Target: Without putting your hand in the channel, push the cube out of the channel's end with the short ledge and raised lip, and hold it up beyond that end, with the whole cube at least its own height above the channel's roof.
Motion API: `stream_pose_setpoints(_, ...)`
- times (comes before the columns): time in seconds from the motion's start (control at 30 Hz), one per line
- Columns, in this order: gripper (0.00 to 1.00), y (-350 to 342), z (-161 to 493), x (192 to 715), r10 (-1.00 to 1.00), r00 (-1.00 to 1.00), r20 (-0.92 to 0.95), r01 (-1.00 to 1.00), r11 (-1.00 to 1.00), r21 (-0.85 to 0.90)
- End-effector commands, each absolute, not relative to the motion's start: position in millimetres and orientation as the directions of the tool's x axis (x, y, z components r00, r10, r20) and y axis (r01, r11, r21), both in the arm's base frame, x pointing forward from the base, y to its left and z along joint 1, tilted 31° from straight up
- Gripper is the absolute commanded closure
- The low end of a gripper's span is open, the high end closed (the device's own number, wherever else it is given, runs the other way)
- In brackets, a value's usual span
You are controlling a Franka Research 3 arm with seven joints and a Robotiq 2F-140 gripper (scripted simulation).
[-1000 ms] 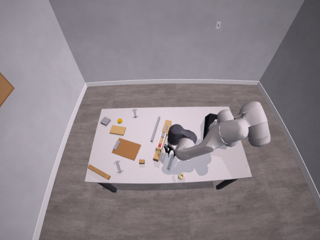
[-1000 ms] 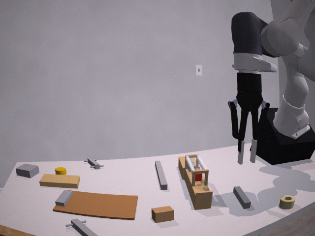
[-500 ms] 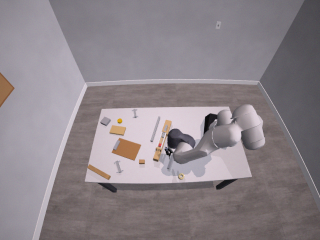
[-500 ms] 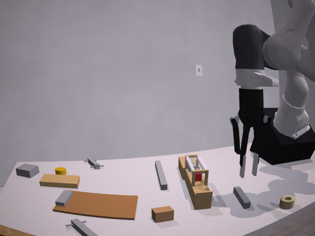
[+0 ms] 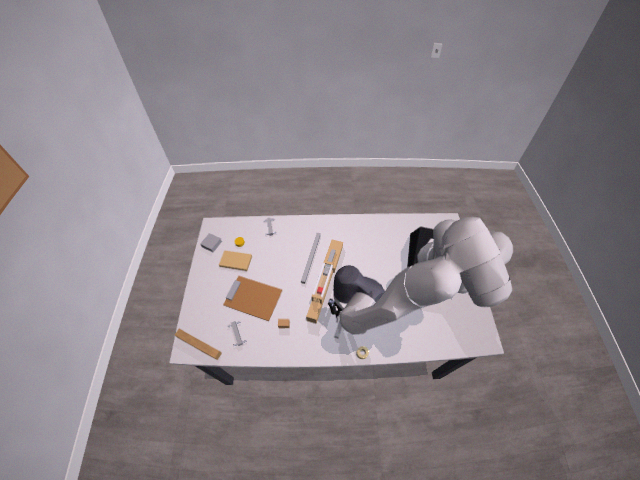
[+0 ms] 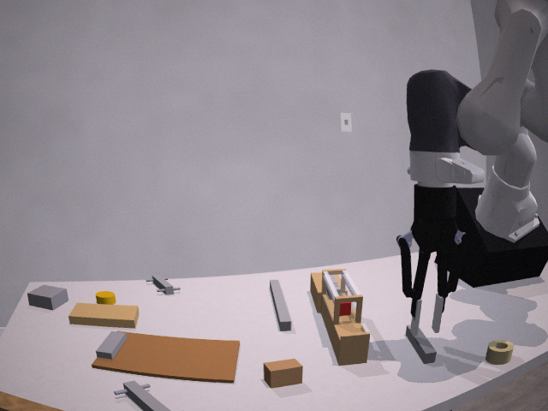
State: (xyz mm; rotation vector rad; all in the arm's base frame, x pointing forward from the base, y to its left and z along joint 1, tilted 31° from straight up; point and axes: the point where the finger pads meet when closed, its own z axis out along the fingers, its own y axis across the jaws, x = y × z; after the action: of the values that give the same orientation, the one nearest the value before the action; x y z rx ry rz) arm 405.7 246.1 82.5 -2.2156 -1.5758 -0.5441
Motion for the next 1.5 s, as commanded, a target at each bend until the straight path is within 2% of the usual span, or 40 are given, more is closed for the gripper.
stream_pose_setpoints(0.0,0.77,247,81,410,0.816,0.263,0.515,0.958,-0.284,-0.04)
stream_pose_setpoints(1.47,0.77,259,62,413,0.816,0.263,0.515,0.958,-0.284,-0.04)
